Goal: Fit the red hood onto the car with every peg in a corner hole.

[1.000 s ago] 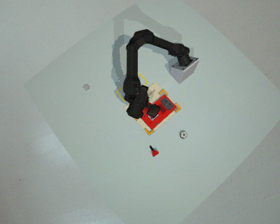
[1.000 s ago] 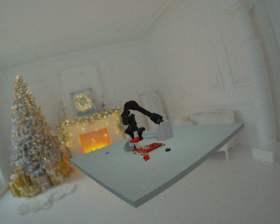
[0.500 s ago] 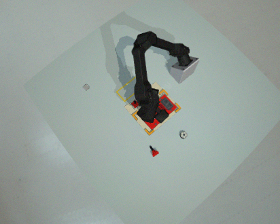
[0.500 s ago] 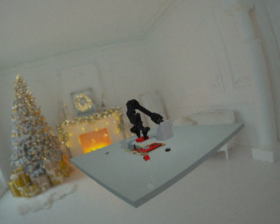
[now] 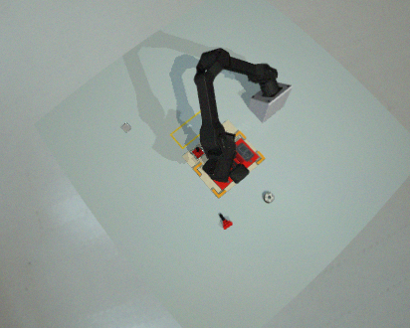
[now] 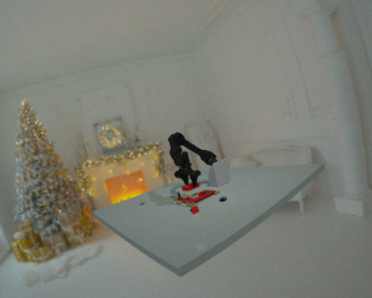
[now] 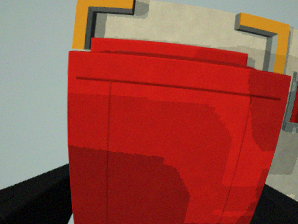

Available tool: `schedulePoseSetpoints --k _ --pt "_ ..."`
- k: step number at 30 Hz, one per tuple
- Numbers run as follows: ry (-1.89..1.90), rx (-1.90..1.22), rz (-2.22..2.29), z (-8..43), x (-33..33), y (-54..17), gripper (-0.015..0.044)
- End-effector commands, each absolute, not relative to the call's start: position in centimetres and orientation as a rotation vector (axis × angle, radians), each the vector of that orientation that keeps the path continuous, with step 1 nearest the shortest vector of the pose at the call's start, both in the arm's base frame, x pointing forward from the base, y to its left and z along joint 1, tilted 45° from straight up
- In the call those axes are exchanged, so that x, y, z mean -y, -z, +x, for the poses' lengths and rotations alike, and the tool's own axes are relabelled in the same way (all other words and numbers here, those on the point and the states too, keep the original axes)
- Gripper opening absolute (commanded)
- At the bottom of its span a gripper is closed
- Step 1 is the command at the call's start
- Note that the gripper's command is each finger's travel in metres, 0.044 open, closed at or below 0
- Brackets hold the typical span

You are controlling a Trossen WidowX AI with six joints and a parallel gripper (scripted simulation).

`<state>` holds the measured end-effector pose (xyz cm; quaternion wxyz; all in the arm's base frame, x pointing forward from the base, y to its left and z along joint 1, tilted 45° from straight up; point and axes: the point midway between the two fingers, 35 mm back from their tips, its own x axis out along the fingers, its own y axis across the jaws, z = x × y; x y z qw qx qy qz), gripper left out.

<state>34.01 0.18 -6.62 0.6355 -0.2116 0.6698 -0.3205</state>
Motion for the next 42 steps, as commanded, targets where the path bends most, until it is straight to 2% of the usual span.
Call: schedulePoseSetpoints --k 1,42 --pt "0.739 -1.543 -0.497 33.5 1.3 8.2 0.0" --pt "0.741 -1.543 -0.498 33.1 2.7 9.8 0.0"
